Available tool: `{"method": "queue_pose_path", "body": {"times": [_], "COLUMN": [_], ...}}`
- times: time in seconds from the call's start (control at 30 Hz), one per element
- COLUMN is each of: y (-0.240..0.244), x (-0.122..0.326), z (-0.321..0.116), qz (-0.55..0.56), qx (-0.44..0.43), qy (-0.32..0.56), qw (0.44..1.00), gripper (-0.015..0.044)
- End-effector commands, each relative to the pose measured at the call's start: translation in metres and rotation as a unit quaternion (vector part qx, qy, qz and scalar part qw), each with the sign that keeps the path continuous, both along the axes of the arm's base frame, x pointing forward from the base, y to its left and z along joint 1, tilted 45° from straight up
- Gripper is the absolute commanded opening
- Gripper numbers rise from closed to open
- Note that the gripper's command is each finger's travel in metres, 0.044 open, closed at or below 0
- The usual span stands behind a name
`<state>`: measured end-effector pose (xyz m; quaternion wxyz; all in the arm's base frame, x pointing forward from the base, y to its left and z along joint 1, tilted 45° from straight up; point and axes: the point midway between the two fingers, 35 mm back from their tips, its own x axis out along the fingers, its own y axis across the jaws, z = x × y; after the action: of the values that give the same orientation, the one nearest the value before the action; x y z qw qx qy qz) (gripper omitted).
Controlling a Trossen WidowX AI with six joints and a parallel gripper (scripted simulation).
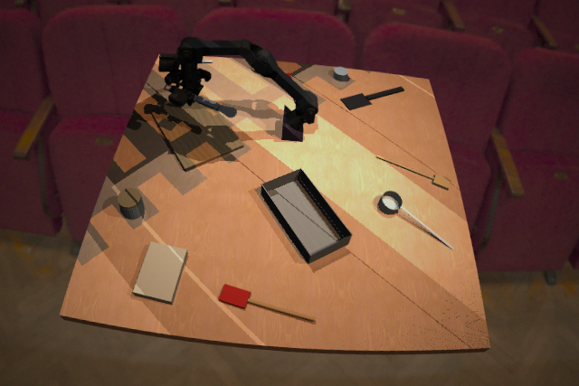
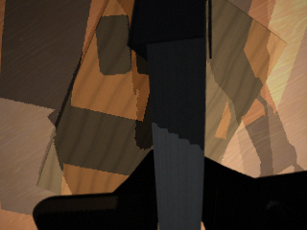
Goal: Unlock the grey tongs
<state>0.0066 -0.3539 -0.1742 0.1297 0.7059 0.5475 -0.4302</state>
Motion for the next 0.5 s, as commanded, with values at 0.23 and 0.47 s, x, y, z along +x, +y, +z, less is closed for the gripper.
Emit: {"method": "queue_pose_path", "body": {"times": [0.23, 0.47], "y": [0.0003, 0.0041], "x": [-0.0005, 0.0000], "z": [0.0024, -0.0035], "qz": [-0.012, -0.012], "qx": [0.014, 0.014], "qy": [-0.010, -0.010], "qw": [1.000, 1.000], "gripper": [-0.0150, -0.0150]}}
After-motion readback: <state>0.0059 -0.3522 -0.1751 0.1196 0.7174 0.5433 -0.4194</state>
